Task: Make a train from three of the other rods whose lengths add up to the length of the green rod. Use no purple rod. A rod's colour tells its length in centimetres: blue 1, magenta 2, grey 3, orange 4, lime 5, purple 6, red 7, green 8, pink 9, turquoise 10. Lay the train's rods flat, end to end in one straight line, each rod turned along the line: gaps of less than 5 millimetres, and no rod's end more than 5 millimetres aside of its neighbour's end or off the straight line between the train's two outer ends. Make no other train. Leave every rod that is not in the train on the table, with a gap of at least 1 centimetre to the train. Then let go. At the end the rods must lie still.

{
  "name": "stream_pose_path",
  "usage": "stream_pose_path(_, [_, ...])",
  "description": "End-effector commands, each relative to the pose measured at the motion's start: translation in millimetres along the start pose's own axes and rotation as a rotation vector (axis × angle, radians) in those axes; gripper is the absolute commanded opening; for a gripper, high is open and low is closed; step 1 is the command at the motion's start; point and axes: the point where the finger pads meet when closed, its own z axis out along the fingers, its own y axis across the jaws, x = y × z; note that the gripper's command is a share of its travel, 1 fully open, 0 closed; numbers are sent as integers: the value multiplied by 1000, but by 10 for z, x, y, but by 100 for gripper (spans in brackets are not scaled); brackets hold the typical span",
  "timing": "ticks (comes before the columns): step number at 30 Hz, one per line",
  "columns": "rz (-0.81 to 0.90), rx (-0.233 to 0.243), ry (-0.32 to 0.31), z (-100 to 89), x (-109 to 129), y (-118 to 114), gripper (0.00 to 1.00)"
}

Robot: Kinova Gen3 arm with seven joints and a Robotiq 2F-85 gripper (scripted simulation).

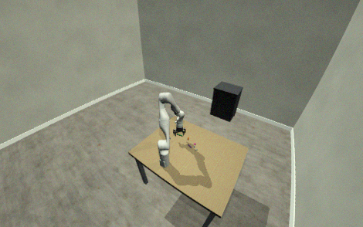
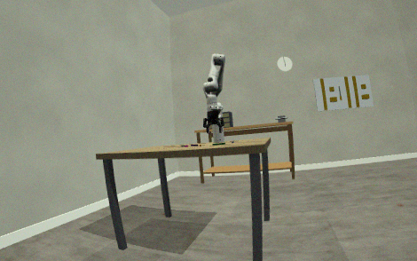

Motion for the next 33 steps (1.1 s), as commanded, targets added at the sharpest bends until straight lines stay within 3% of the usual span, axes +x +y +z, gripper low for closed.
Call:
stream_pose_path(1, [0,-1,1,-5,4,2,100])
stream_pose_path(21, [-36,0,0,-1,6,-6,100])
stream_pose_path(33, [-386,10,-11,24,36,-79,100])
